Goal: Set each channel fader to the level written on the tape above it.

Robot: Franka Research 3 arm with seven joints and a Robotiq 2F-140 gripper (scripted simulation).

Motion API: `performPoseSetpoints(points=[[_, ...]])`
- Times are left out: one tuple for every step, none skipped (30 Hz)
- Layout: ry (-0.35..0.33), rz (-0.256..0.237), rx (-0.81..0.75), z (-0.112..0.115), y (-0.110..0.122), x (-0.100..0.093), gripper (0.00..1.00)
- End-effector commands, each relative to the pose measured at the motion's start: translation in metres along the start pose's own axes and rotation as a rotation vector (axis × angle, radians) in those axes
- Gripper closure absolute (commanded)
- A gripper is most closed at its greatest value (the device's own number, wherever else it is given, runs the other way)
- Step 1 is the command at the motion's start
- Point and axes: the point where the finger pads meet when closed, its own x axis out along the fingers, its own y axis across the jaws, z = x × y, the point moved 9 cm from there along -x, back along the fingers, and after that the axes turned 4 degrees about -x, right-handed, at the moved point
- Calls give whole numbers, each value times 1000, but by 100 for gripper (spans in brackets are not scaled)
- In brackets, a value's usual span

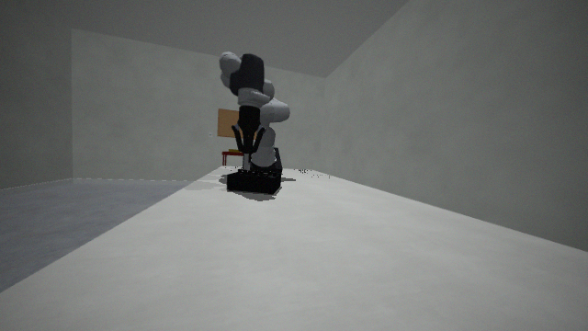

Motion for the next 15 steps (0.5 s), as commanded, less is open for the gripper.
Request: performPoseSetpoints(points=[[4,-3,7,-4,0,-1,100],[4,-3,7,-4,0,-1,100],[4,-3,7,-4,0,-1,100],[4,-3,7,-4,0,-1,100],[4,-3,7,-5,0,-1,100],[4,-3,7,-6,0,-1,100],[4,-3,7,-6,0,-1,100],[4,-3,7,-7,0,-1,100],[4,-3,7,-7,0,-1,100],[4,-3,7,-8,0,-1,100],[4,-3,7,-9,0,-1,100],[4,-3,7,-9,1,-1,100],[4,-3,7,-10,1,-1,100],[4,-3,7,-11,1,-1,100],[4,-3,7,-11,1,-1,100]])
